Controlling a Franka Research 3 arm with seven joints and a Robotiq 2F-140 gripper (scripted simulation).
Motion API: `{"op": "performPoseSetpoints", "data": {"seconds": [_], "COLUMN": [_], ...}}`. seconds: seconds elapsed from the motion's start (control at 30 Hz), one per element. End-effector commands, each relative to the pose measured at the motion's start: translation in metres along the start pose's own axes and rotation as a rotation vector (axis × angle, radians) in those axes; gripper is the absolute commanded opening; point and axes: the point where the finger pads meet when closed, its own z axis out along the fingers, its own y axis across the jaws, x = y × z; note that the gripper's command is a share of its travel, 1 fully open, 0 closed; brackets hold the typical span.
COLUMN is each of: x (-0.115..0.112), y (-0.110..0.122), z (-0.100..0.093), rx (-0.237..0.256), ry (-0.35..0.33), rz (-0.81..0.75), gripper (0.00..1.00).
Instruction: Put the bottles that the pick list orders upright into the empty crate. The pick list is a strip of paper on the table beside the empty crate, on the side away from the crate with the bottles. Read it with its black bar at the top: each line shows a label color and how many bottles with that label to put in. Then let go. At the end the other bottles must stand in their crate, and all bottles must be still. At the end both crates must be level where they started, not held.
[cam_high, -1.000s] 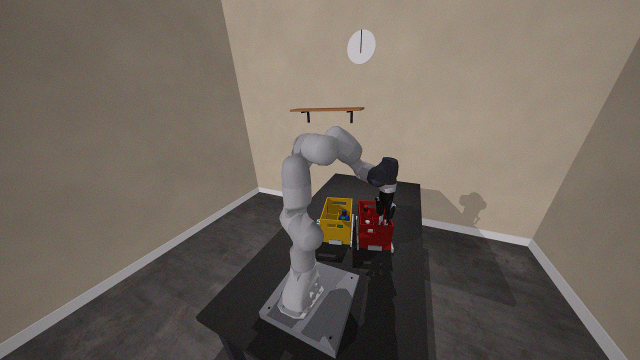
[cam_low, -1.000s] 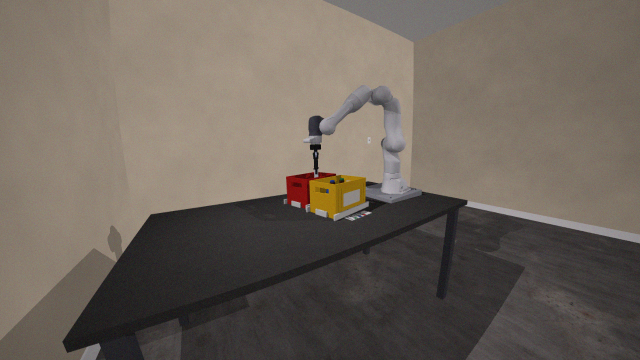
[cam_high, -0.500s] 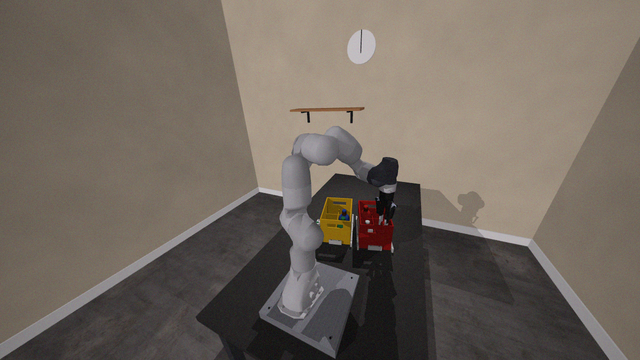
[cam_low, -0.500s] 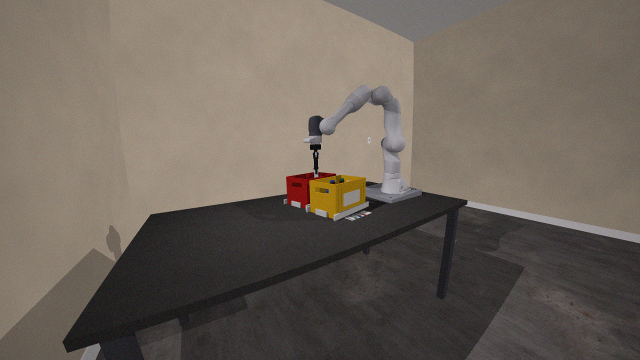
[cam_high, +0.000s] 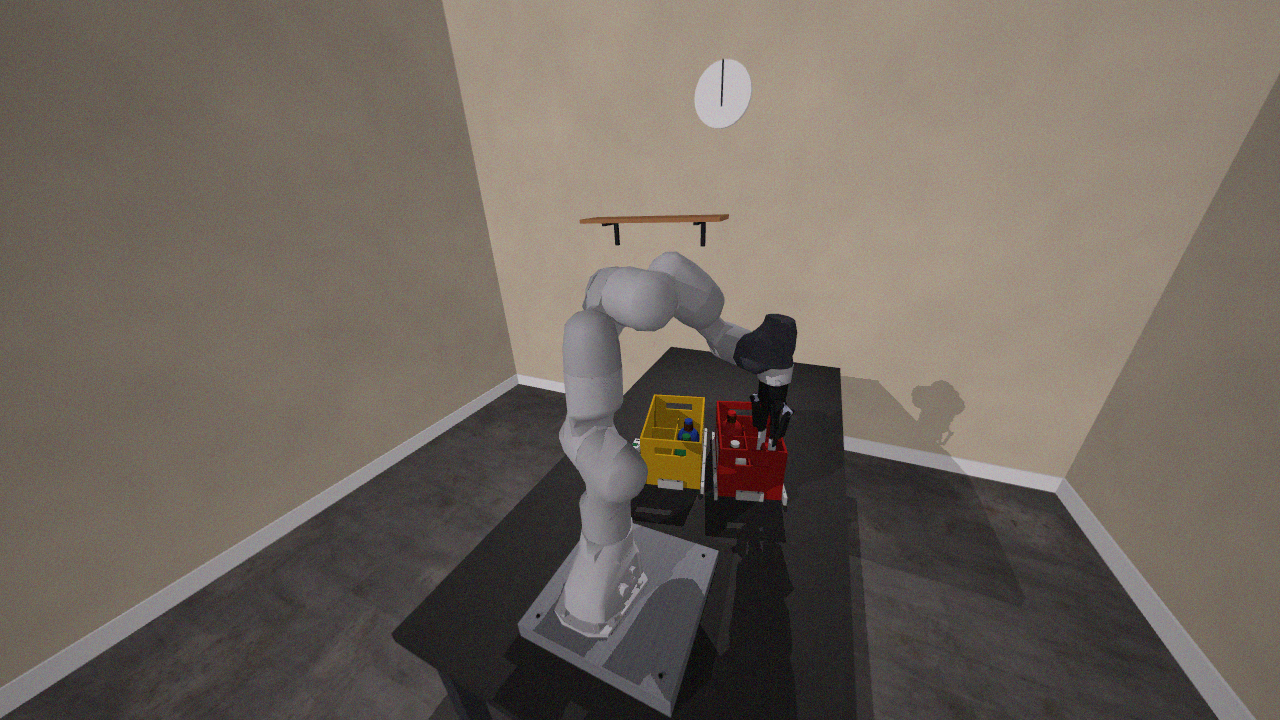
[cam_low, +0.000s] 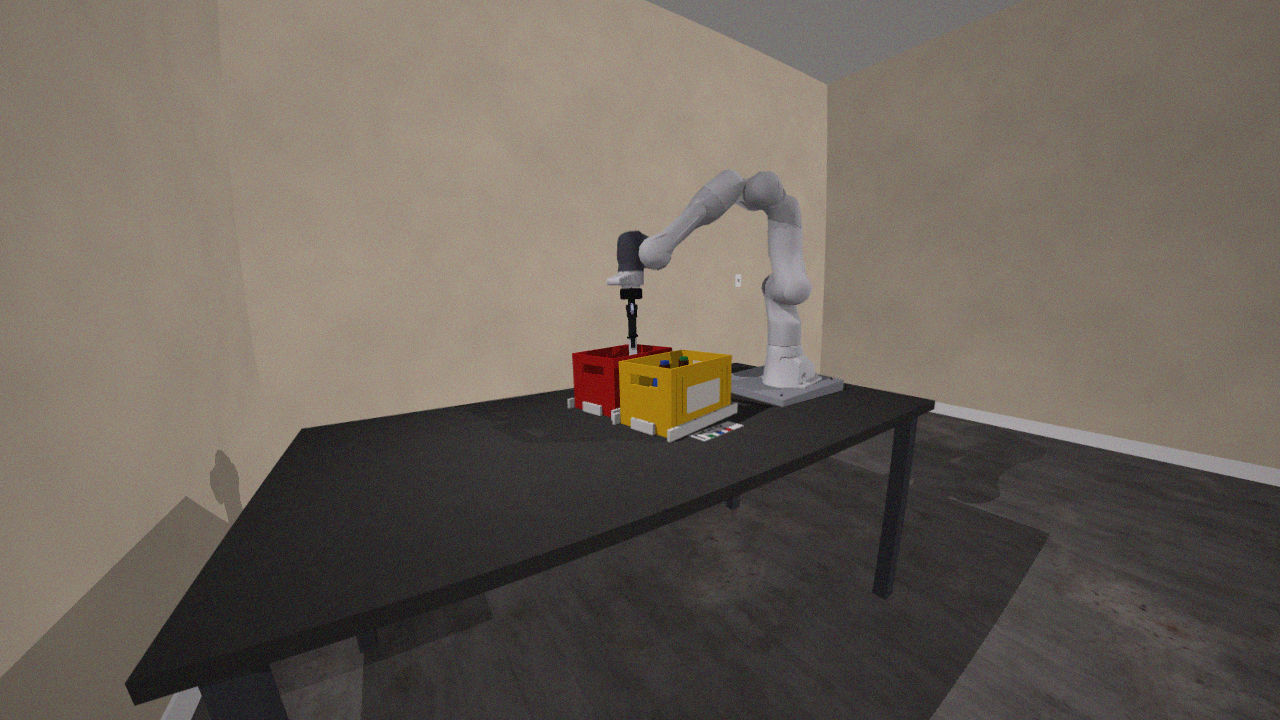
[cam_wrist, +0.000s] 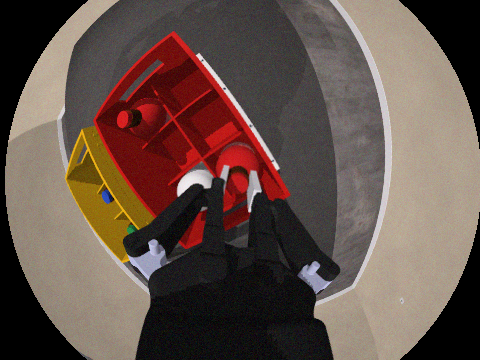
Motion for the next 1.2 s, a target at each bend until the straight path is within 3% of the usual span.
{"op": "performPoseSetpoints", "data": {"seconds": [0.0, 1.17], "x": [0.002, 0.002], "y": [-0.001, -0.001], "z": [-0.007, -0.058], "rx": [0.0, 0.0], "ry": [0.006, 0.006], "rz": [-0.005, -0.005], "gripper": [0.0, 0.0]}}
